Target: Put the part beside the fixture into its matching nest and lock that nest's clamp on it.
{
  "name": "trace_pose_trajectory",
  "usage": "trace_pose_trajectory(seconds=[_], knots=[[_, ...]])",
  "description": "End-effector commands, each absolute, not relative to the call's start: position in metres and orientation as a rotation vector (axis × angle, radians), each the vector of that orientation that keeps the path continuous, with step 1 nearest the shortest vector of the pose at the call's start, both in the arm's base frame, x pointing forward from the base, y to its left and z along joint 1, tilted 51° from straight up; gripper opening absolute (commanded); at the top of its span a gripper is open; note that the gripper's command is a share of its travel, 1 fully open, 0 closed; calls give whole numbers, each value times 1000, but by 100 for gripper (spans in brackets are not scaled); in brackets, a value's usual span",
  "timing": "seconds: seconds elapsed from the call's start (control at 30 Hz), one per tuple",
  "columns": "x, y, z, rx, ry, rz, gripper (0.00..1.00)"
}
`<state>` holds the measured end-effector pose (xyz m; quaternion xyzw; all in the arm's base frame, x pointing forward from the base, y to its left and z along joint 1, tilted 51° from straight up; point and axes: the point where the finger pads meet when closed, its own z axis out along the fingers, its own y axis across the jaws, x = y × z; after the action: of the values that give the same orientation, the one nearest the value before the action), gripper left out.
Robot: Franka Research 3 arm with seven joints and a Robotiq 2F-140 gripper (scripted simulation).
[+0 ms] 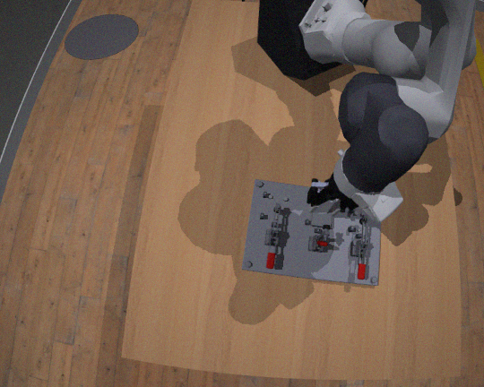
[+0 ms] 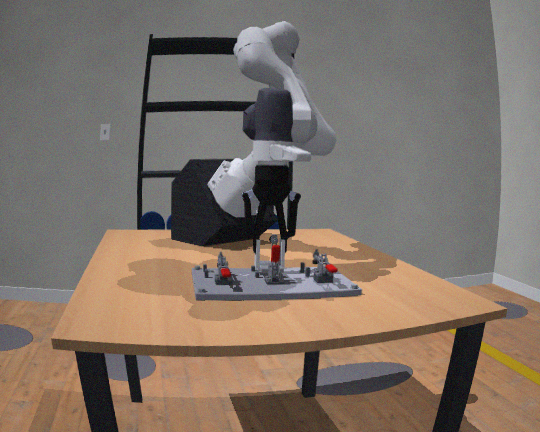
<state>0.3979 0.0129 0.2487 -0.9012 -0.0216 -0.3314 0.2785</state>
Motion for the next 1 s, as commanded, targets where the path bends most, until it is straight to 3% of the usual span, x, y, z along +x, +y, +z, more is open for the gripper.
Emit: trace_pose_trajectory(seconds=[0.0,0.97], knots=[[398,13,249,-2417,-53,-886,0],[398,13,249,-2418,-62,-890,0]])
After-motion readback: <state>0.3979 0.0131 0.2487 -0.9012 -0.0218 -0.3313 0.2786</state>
